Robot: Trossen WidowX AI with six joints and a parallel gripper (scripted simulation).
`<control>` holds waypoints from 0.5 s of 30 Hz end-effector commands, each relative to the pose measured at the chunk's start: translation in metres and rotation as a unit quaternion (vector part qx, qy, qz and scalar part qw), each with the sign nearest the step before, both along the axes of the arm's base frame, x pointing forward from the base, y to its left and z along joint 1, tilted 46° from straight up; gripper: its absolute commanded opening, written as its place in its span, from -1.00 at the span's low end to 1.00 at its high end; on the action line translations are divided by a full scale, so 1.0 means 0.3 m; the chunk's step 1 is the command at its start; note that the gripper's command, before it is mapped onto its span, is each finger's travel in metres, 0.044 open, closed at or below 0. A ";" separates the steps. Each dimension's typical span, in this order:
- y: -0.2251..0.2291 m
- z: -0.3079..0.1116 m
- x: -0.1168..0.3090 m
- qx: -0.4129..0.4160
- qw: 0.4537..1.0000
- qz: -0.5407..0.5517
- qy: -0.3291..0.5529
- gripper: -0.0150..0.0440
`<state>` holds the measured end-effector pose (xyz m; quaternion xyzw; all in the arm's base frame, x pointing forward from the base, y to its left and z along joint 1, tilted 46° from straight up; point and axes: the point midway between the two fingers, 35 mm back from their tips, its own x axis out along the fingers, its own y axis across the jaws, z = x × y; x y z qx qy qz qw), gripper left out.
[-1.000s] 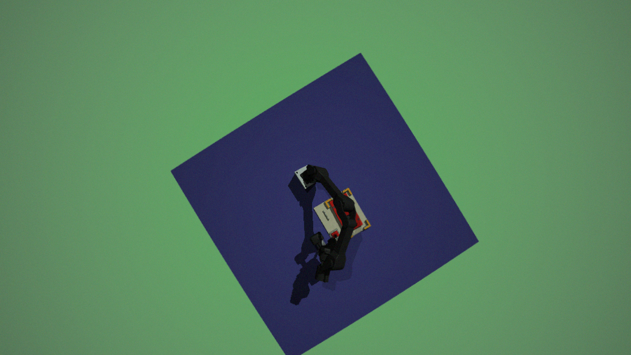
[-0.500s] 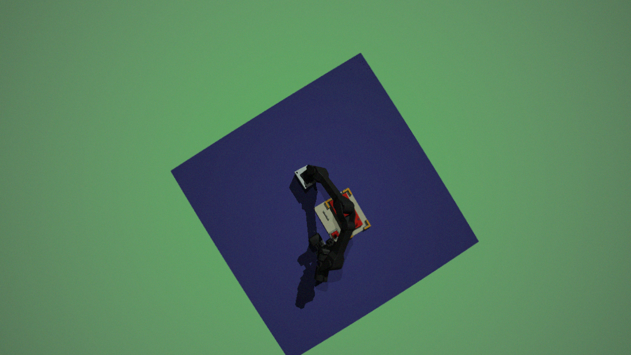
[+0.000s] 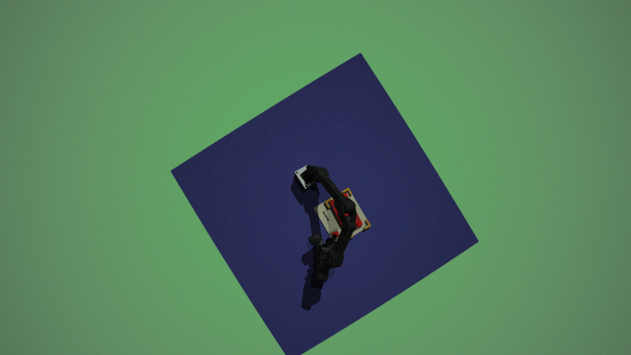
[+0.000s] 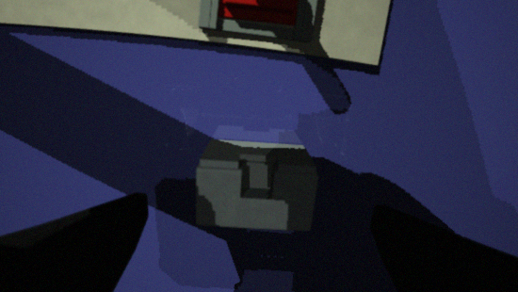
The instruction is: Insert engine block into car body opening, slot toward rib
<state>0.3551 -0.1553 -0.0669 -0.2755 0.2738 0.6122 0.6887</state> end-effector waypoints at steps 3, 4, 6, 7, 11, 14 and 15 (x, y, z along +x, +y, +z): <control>0.030 -0.025 -0.001 0.005 1.000 -0.002 0.003 1.00; 0.034 -0.029 0.000 0.005 1.000 -0.002 0.003 1.00; 0.042 -0.037 0.001 0.005 1.000 -0.002 0.003 1.00; 0.045 -0.041 0.001 0.005 1.000 -0.002 0.003 1.00; 0.061 -0.056 0.003 0.005 1.000 -0.002 0.003 1.00; 0.073 -0.067 0.004 0.005 1.000 -0.002 0.003 1.00; 0.076 -0.070 0.004 0.005 1.000 -0.002 0.003 1.00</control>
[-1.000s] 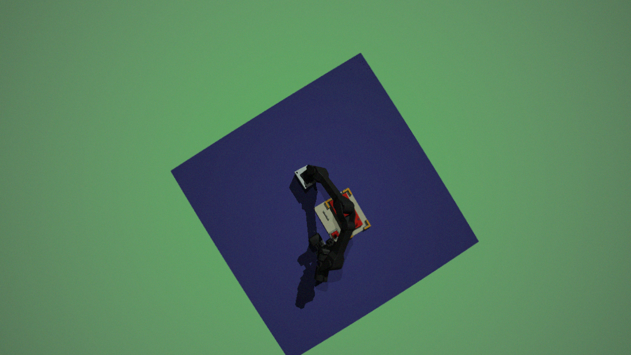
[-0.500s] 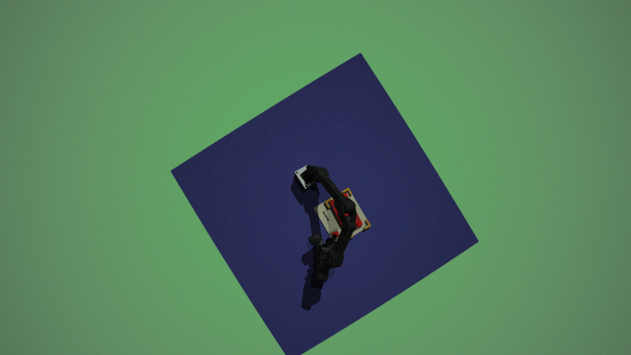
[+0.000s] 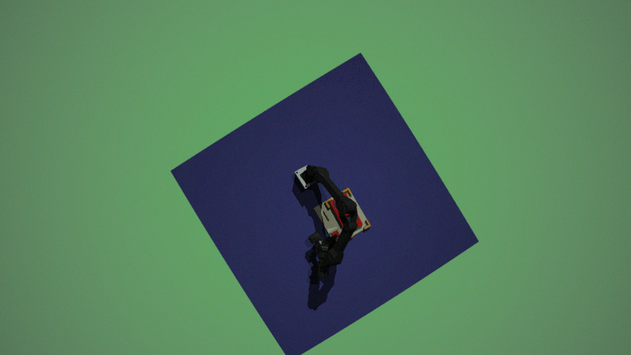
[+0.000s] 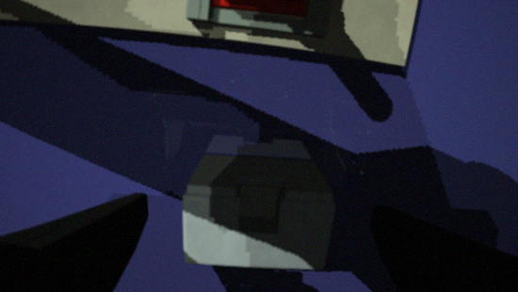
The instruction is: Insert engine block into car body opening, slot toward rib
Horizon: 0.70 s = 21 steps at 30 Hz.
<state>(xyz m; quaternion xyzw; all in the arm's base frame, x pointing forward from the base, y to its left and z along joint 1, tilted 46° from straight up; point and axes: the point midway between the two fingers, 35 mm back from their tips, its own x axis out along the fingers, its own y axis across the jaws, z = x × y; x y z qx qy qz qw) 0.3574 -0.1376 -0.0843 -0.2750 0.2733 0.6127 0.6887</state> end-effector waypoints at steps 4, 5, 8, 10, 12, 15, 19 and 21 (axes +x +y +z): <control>0.020 -0.014 -0.003 0.005 1.000 -0.002 0.003 0.82; 0.020 -0.014 -0.003 0.005 1.000 -0.002 0.003 0.73; 0.020 -0.014 -0.003 0.005 1.000 -0.002 0.003 0.47; 0.020 -0.014 -0.003 0.005 1.000 -0.002 0.003 0.29; 0.020 -0.014 -0.003 0.005 1.000 -0.002 0.003 0.24; 0.020 -0.014 -0.003 0.005 1.000 -0.002 0.003 0.18; 0.018 -0.013 -0.003 0.005 1.000 -0.002 0.003 -0.05; 0.007 -0.005 -0.002 0.004 1.000 -0.003 0.003 -0.23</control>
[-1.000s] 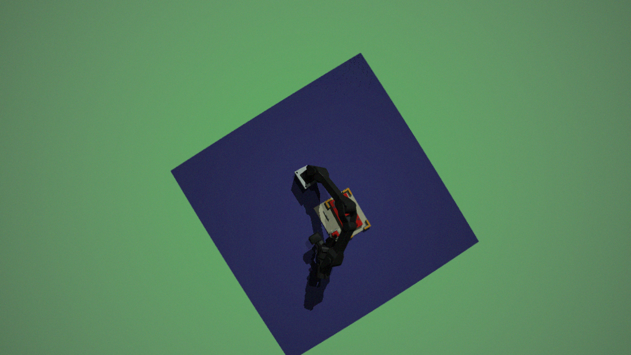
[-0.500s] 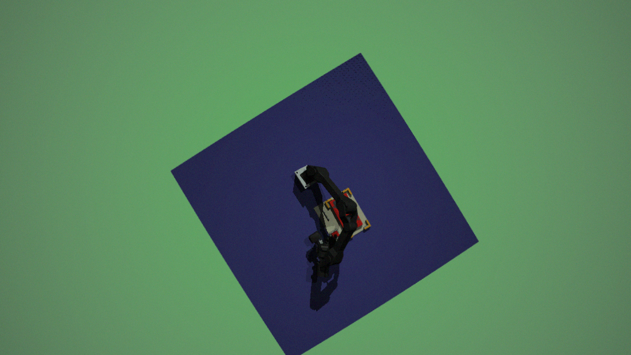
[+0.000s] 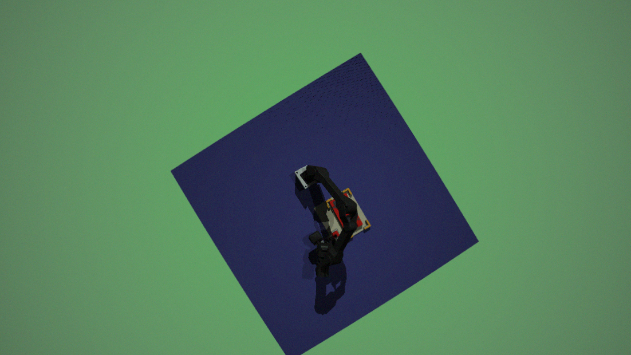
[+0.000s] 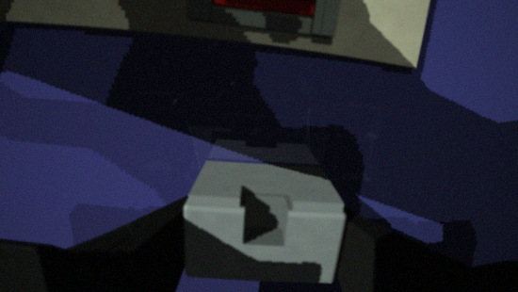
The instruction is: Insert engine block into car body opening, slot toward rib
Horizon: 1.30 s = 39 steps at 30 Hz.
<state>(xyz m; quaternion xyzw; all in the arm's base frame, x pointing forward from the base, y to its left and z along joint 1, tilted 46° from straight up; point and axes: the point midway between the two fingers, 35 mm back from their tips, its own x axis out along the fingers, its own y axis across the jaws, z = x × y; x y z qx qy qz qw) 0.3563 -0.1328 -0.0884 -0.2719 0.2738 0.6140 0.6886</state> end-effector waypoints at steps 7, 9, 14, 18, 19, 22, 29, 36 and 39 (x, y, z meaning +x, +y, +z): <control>-0.066 0.057 0.005 0.001 1.000 -0.009 0.002 -0.49; -0.082 0.071 0.005 0.001 1.000 -0.010 0.003 -0.49; -0.121 0.107 0.003 0.000 1.000 -0.014 0.004 -0.49; -0.152 0.137 -0.001 -0.001 1.000 -0.017 0.005 -0.49; -0.160 0.144 -0.002 -0.001 1.000 -0.018 0.006 -0.49; -0.183 0.168 -0.007 -0.001 1.000 -0.021 0.007 -0.49; -0.234 0.222 -0.020 -0.002 1.000 -0.026 0.009 -0.49; -0.280 0.278 -0.039 -0.001 0.999 -0.030 0.011 -0.49; -0.295 0.297 -0.046 -0.001 0.999 -0.032 0.011 -0.49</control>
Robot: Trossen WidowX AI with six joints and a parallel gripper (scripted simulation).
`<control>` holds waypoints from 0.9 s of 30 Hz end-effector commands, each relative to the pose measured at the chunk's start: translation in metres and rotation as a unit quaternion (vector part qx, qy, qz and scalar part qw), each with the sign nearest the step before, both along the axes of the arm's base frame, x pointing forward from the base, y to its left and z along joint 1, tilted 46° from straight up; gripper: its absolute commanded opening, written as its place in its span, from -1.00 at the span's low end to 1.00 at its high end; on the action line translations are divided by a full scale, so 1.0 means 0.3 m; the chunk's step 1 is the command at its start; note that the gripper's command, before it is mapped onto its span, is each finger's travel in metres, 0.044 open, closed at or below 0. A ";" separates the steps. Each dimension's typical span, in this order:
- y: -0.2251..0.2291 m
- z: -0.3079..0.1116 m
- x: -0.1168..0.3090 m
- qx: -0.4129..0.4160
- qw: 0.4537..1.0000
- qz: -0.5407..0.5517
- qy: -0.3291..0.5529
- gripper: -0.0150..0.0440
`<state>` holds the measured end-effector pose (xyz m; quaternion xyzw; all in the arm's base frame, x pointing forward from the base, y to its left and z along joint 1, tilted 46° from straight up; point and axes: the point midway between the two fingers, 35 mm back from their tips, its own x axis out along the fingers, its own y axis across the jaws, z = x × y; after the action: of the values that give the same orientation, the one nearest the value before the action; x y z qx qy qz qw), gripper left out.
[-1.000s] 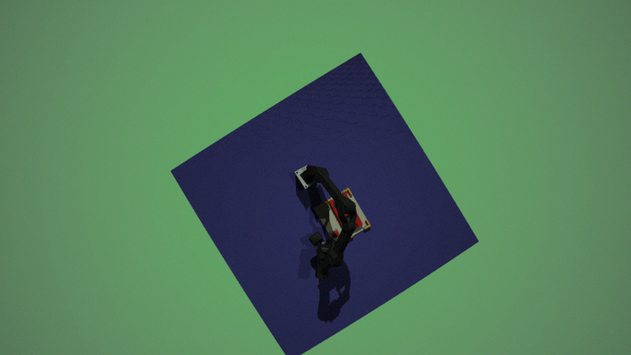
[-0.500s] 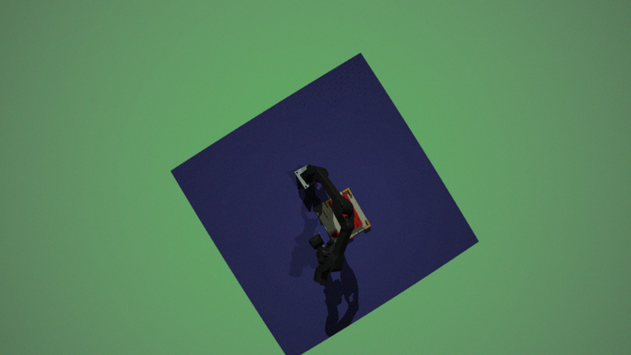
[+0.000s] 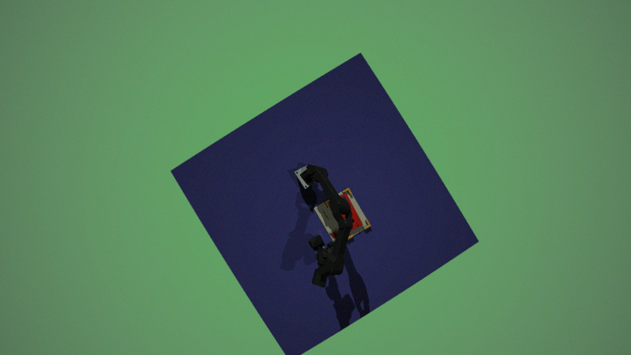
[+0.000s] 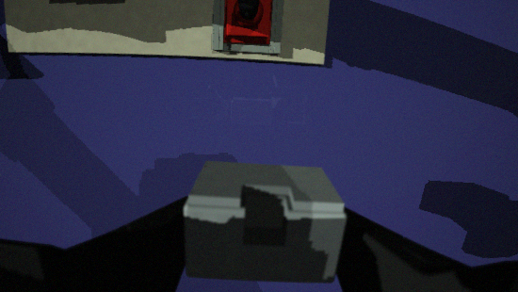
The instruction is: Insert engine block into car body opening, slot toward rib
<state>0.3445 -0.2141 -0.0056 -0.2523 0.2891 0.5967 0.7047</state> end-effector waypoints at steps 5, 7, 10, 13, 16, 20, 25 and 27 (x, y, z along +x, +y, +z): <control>-0.026 -0.036 -0.003 -0.004 1.000 0.019 -0.009 -0.49; -0.026 -0.067 -0.002 -0.004 0.999 0.029 -0.012 -0.49; -0.026 -0.067 -0.002 -0.004 0.999 0.029 -0.012 -0.49; -0.020 -0.059 -0.003 -0.014 0.999 0.029 -0.011 -0.49; -0.015 -0.053 -0.004 -0.026 0.999 0.029 -0.009 -0.49; -0.007 -0.048 -0.003 -0.067 0.997 0.029 -0.003 -0.49; 0.011 -0.041 0.000 -0.149 0.988 0.029 0.010 -0.49; 0.018 -0.040 0.001 -0.181 0.983 0.030 0.015 -0.49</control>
<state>0.3453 -0.2120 -0.0190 -0.3510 0.3653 0.5750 0.6425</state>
